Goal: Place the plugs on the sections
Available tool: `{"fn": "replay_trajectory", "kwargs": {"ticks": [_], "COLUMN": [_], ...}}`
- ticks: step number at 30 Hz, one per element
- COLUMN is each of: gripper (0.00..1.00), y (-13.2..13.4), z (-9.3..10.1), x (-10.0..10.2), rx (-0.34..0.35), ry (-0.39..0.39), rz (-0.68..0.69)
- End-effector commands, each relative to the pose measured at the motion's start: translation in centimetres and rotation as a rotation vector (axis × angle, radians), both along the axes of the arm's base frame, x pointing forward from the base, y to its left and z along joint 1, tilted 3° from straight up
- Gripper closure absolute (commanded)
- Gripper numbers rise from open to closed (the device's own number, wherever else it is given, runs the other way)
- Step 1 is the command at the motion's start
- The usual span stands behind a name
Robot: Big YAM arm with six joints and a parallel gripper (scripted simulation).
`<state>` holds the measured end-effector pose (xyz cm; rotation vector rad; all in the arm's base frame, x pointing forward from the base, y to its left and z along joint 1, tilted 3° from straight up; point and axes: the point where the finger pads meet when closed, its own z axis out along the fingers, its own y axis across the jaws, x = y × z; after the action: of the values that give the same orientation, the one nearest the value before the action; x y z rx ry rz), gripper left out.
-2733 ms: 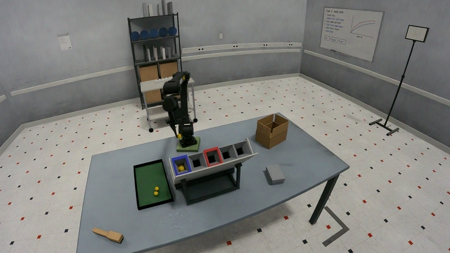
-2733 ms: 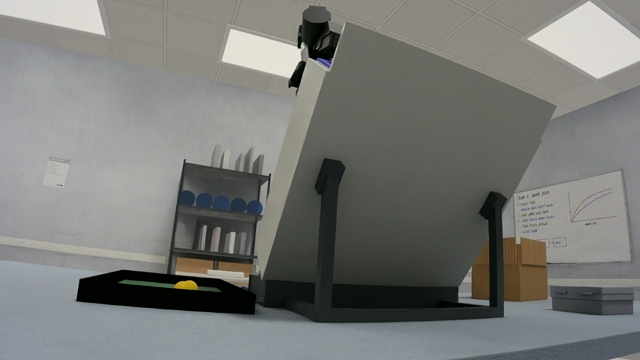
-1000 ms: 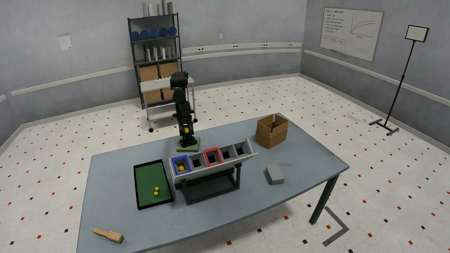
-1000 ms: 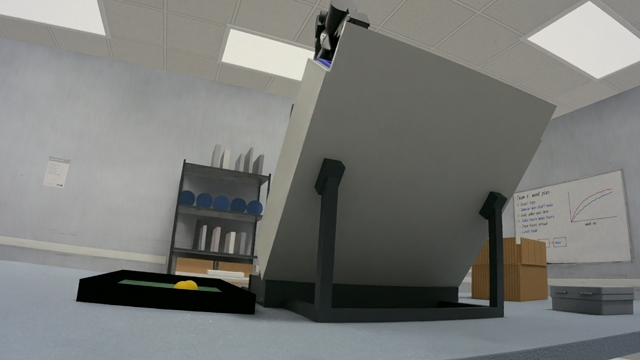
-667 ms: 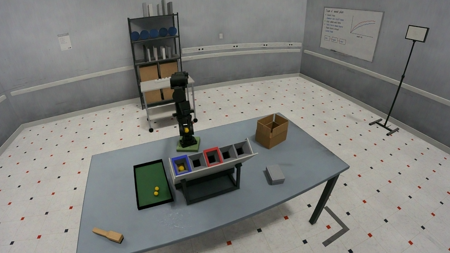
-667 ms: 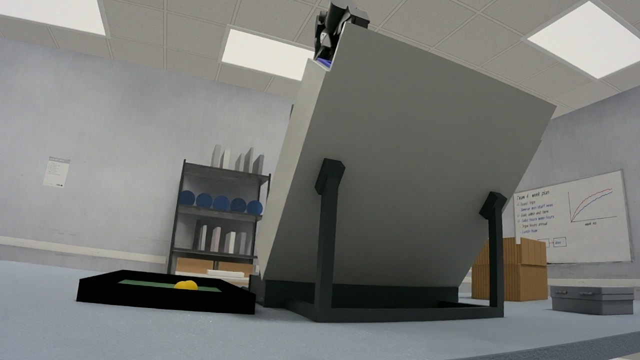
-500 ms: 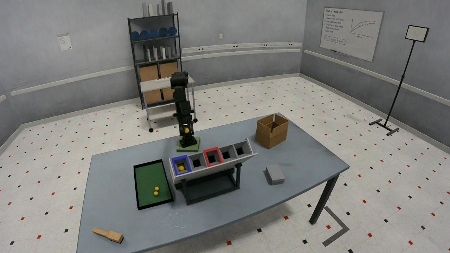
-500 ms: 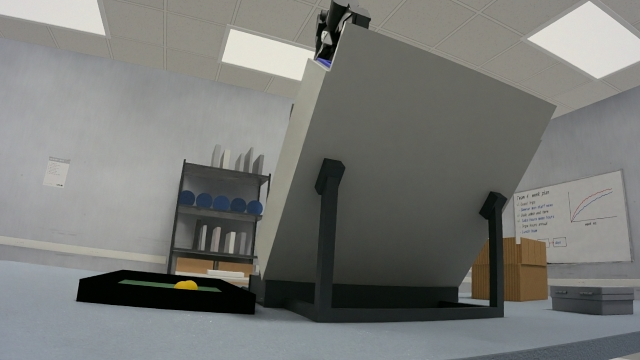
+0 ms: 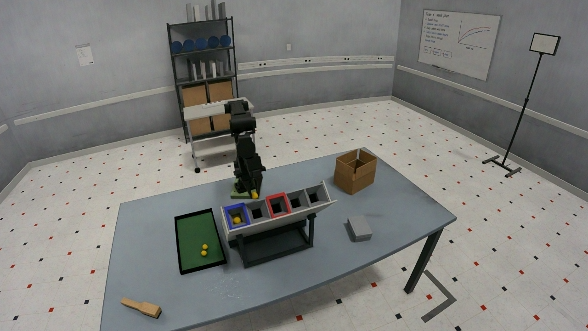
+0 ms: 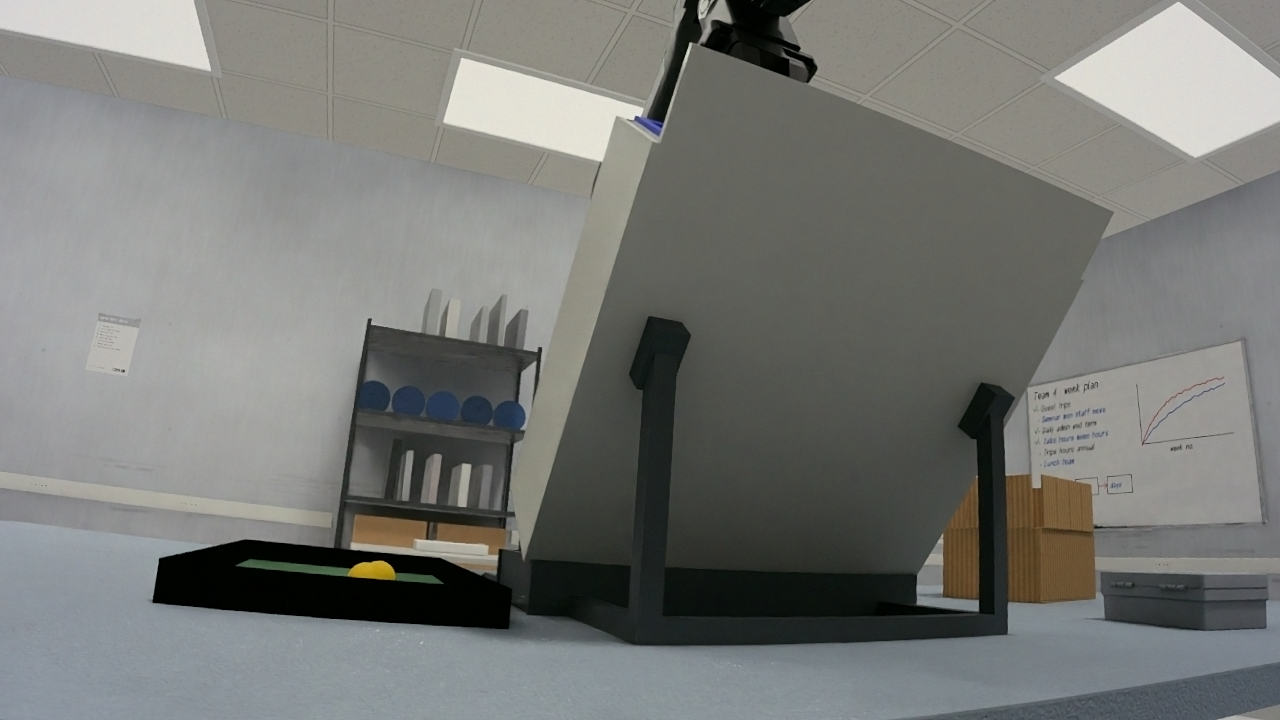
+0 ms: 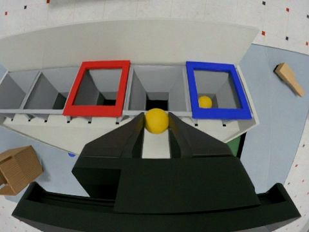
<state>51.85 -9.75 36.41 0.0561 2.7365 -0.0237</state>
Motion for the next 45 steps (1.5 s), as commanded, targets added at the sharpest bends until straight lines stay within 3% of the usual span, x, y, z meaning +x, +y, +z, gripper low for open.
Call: {"fn": "replay_trajectory", "kwargs": {"ticks": [1, 13, 45], "gripper": [1.0, 1.0, 1.0], "y": [0.0, -0.2, -0.2], "z": [4.5, 4.9, 4.7], "x": [1.2, 2.8, 3.0], "rx": [-0.014, -0.017, -0.015], "ry": [-0.085, -0.095, -0.092], "rz": [-0.012, -0.014, -0.013]}}
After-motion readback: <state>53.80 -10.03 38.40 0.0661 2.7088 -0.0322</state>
